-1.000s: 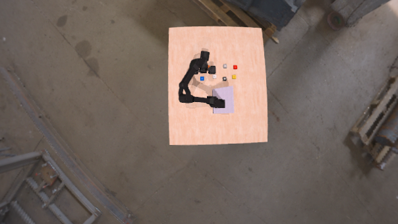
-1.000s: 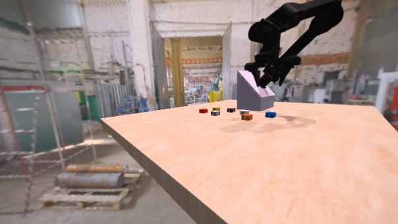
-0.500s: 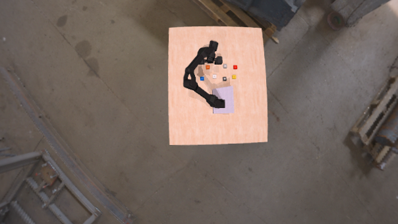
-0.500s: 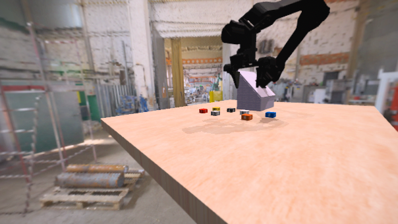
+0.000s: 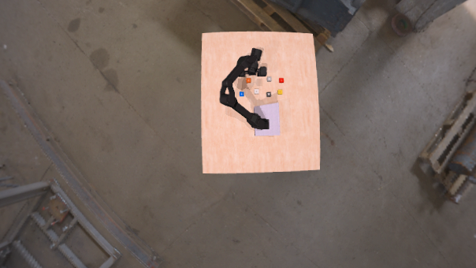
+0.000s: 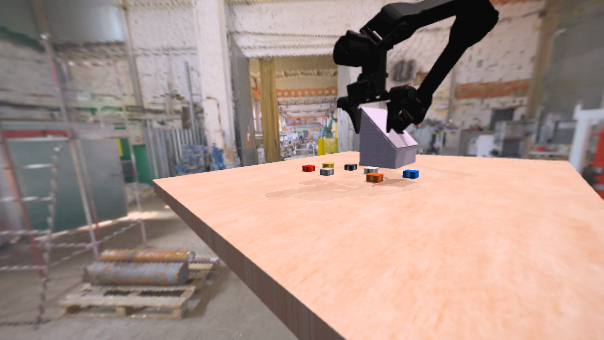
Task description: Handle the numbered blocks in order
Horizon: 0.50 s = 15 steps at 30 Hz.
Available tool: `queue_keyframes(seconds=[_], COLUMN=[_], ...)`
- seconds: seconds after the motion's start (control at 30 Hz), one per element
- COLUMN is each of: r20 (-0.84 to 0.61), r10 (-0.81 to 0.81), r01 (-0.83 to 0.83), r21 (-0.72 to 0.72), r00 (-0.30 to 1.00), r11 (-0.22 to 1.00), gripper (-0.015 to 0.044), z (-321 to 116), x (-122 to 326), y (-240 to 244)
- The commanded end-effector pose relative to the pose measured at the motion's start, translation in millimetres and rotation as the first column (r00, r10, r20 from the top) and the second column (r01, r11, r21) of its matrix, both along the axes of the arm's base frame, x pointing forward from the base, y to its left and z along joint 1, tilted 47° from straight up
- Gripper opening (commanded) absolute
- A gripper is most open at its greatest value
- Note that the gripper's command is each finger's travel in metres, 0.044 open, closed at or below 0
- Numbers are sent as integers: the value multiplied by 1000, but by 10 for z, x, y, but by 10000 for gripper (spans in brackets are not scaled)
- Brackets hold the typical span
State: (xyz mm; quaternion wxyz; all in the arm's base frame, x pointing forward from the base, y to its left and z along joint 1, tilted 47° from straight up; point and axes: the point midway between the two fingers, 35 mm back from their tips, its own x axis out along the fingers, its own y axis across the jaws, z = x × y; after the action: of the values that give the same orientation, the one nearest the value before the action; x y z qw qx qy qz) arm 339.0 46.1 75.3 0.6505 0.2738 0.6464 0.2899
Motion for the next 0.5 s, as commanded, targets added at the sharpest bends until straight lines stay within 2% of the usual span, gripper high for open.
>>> queue_keyframes(seconds=[0.0, 0.2, 0.47], r20=[-5, -4, -4], r10=[-6, -4, -4], r01=[6, 4, 4], r21=[-13, -11, -11], r00=[1000, 1000, 1000], r11=[1000, 1000, 1000], gripper=[400, 400, 400], z=[-288, -1012, -1037], x=[72, 53, 48], y=[-291, -966, -987])
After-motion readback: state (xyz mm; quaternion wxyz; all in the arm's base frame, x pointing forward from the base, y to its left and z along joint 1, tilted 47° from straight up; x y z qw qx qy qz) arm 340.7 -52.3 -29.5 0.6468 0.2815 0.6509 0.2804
